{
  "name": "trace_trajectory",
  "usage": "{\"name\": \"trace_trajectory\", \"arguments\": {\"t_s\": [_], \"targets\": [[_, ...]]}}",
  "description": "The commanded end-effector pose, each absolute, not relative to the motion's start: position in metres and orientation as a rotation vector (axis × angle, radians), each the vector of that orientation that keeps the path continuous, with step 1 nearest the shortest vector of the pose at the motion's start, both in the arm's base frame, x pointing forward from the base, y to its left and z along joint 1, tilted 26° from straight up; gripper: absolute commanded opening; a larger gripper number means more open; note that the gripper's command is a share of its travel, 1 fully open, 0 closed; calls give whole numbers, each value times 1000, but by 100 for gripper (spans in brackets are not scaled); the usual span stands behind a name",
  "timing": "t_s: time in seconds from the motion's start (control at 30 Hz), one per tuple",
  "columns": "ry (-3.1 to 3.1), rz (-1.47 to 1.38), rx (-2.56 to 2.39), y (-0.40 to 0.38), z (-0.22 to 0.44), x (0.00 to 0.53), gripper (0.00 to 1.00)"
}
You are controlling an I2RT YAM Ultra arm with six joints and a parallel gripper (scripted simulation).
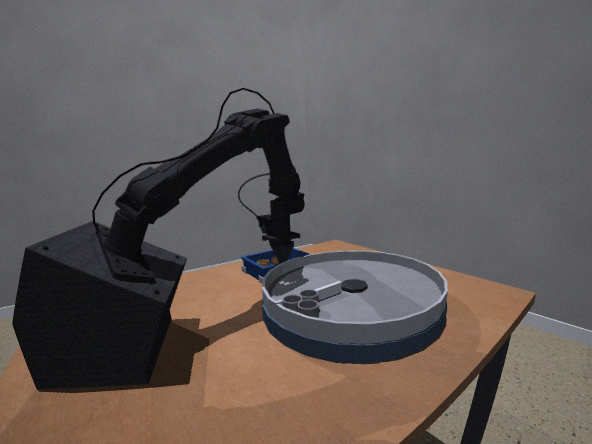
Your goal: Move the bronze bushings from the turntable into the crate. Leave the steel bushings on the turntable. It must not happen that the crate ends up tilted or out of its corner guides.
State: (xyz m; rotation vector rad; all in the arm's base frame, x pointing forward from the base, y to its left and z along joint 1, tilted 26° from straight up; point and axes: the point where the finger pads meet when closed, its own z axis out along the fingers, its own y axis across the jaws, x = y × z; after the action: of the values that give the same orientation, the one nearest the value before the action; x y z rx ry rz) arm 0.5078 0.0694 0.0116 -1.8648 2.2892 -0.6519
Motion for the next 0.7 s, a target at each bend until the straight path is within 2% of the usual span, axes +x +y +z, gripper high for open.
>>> {"name": "trace_trajectory", "arguments": {"t_s": [0.0,0.67], "targets": [[2228,-659,-1841,82,30,521,0],[2244,-649,-1860,81,27,519,0]]}}
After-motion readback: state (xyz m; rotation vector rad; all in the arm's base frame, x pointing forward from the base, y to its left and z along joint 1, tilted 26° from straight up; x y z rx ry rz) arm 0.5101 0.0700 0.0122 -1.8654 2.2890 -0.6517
